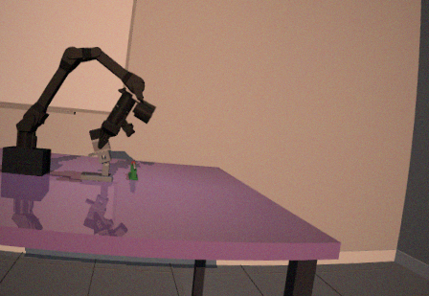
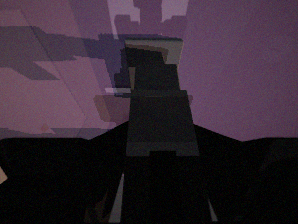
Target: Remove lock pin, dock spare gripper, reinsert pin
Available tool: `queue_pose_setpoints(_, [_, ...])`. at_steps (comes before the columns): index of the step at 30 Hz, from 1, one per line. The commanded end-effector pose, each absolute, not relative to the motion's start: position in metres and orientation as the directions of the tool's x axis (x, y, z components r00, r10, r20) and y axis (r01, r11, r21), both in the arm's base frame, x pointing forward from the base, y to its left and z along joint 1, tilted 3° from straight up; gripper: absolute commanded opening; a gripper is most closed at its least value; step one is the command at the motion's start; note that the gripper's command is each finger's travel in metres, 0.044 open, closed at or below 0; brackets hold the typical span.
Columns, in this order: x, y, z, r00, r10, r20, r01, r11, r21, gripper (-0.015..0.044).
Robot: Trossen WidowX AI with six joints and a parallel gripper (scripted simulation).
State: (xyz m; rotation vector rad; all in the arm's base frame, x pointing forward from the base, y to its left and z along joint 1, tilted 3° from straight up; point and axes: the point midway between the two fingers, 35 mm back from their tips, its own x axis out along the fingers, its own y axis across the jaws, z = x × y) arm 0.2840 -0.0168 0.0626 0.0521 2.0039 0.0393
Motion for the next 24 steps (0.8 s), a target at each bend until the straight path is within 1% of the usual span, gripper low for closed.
queue_pose_setpoints(1, [0.284,-0.017,0.063,-0.419,0.054,-0.906,0.019,0.999,0.051,0.0341])
queue_pose_setpoints(5, [0.284,-0.017,0.063,-0.419,0.054,-0.906,0.019,0.999,0.051,0.044])
queue_pose_setpoints(24, [0.27,-0.018,0.095,-0.432,0.057,-0.9,0.024,0.998,0.052,0.044])
